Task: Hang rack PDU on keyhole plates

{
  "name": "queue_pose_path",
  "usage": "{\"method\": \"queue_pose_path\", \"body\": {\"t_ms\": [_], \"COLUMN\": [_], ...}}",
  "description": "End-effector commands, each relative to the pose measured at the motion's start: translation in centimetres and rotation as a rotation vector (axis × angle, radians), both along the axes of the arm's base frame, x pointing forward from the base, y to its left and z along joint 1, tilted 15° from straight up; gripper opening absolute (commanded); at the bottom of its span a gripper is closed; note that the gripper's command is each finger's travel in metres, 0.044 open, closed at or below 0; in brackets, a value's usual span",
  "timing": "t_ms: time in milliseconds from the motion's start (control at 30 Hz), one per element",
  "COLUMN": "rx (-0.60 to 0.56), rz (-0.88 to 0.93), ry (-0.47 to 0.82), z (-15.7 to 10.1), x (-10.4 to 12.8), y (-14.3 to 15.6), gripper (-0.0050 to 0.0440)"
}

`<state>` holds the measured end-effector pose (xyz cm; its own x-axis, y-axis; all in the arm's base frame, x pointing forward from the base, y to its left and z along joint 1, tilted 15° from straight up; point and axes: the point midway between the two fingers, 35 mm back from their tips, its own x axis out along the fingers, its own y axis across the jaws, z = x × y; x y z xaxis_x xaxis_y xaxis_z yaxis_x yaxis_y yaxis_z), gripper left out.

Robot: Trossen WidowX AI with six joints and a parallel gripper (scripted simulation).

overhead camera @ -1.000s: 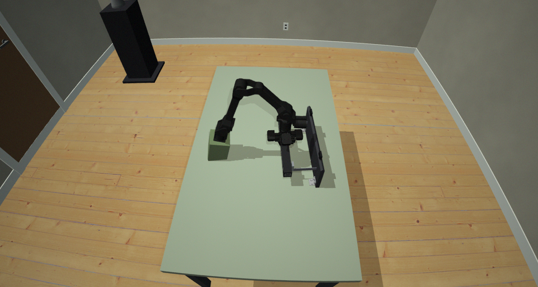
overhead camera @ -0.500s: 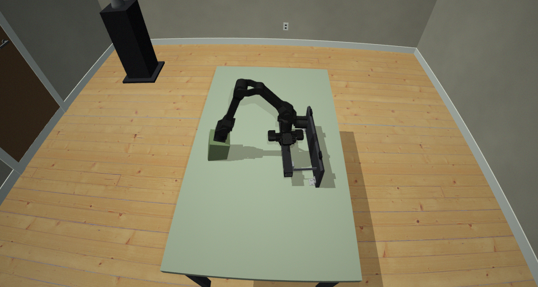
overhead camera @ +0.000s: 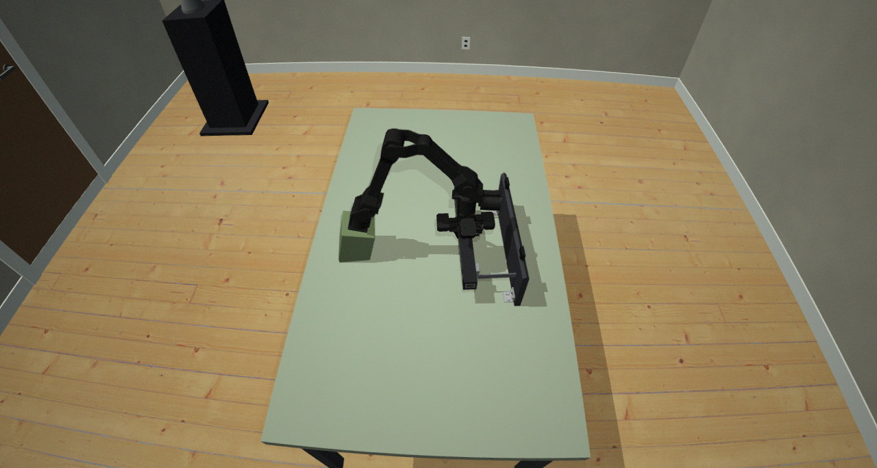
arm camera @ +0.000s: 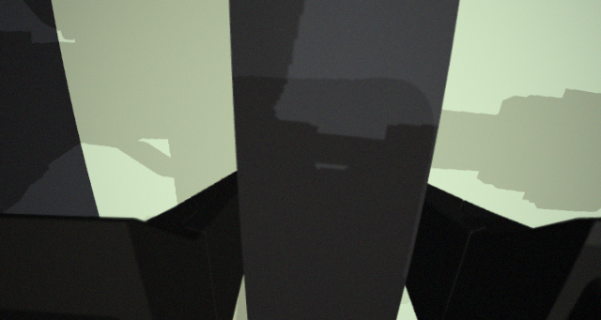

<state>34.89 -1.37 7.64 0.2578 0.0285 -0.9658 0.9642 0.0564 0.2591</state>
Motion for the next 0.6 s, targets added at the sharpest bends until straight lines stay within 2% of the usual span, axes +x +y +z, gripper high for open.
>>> {"method": "queue_pose_path", "body": {"t_ms": [0, 467, 500, 567], "rx": [-0.001, 0.000, -0.001, -0.001], "rz": [0.000, 0.000, 0.000, 0.000], "ry": [-0.024, -0.021, -0.024, -0.024], "z": [0.10, -0.87, -0.32, -0.32], "x": [0.49, 0.77, 0.59, 0.59], "y": [0.05, 0.19, 0.03, 0.03], "gripper": [-0.0050, -0.0050, 0.0024, 0.0072]}}
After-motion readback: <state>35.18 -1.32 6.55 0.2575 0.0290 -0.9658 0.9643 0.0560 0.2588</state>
